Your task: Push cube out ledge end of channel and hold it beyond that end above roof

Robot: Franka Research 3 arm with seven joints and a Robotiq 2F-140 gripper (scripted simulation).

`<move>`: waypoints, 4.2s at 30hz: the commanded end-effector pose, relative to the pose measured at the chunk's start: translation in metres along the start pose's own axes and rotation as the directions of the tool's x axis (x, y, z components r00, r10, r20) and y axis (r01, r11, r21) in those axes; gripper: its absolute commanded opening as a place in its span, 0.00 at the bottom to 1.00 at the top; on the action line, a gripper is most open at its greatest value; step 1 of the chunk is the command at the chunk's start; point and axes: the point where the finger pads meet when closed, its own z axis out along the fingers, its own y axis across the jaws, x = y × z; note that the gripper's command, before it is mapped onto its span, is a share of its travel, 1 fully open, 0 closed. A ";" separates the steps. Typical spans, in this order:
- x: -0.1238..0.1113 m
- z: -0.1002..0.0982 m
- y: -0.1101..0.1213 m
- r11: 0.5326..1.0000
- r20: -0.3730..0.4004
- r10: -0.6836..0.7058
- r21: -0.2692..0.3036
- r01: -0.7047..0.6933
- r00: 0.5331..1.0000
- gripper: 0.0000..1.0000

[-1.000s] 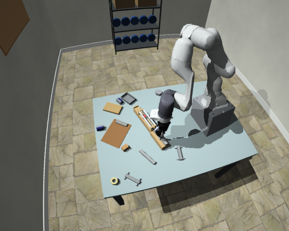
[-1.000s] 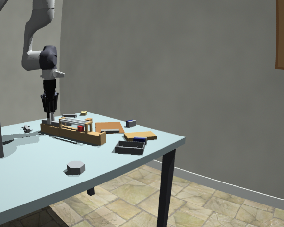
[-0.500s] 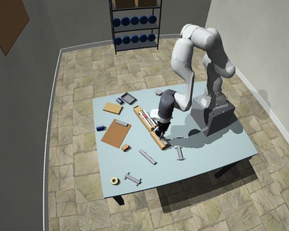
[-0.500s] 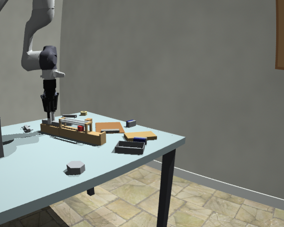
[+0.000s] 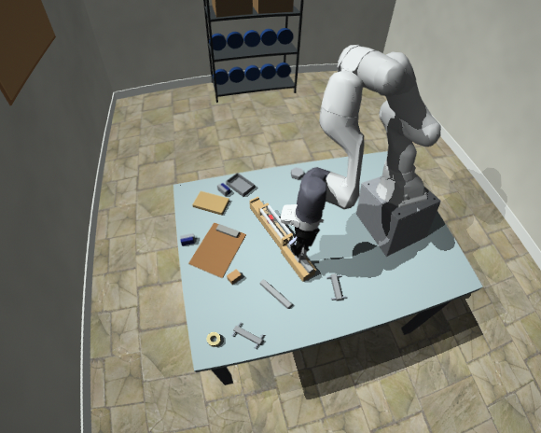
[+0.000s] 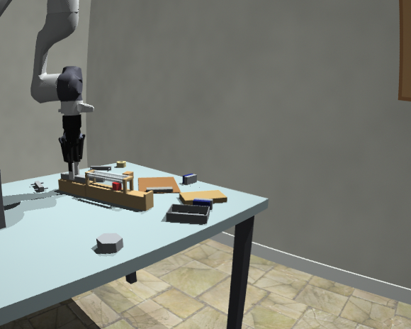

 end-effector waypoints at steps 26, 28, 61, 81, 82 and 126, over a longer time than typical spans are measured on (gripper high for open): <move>0.044 -0.001 -0.003 1.000 0.002 0.009 0.005 -0.009 1.000 0.00; 0.050 -0.001 -0.003 1.000 0.002 0.009 0.005 -0.009 1.000 0.00; 0.065 -0.001 -0.003 1.000 0.002 0.009 0.005 -0.009 1.000 0.00; 0.065 -0.001 -0.003 1.000 0.002 0.009 0.005 -0.009 1.000 0.23; 0.065 -0.001 -0.003 1.000 0.002 0.009 0.005 -0.009 1.000 0.23; 0.065 -0.067 -0.003 1.000 0.002 0.009 0.005 -0.009 1.000 0.23</move>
